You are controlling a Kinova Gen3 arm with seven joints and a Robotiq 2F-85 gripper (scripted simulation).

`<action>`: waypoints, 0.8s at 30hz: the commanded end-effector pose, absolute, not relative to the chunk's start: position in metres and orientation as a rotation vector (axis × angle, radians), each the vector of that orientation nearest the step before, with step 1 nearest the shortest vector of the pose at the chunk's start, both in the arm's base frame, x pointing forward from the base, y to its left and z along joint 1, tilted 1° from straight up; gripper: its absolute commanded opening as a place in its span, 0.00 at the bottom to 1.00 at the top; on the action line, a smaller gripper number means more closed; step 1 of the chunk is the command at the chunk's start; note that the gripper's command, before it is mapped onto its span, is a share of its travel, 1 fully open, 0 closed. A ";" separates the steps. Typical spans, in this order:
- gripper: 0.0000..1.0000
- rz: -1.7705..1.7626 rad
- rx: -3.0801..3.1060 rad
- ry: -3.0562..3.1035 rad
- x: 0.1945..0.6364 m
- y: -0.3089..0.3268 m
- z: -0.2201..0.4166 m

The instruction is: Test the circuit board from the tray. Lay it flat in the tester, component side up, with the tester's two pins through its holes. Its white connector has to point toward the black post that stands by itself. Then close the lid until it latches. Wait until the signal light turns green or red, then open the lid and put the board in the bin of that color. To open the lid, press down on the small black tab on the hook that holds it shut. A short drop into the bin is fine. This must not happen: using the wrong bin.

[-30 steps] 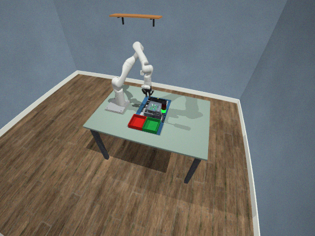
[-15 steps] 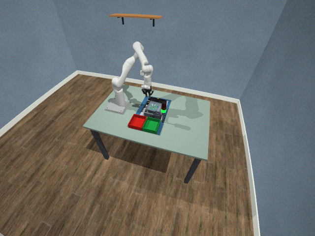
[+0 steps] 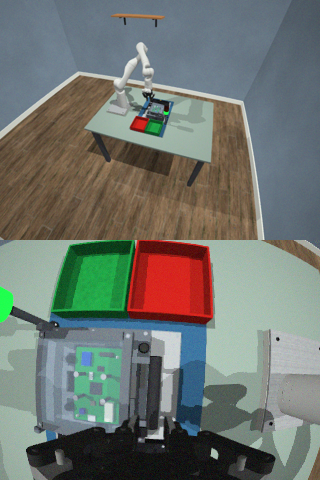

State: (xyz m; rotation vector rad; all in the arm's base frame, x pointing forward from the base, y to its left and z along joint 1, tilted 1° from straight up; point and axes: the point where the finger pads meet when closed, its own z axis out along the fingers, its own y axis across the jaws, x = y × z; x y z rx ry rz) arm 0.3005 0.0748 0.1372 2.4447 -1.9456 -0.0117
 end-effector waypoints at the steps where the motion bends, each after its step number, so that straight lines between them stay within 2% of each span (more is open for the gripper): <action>1: 0.26 -0.016 2.426 -1.978 0.303 0.061 0.138; 24: 0.26 -0.016 2.426 -1.978 0.305 0.050 0.128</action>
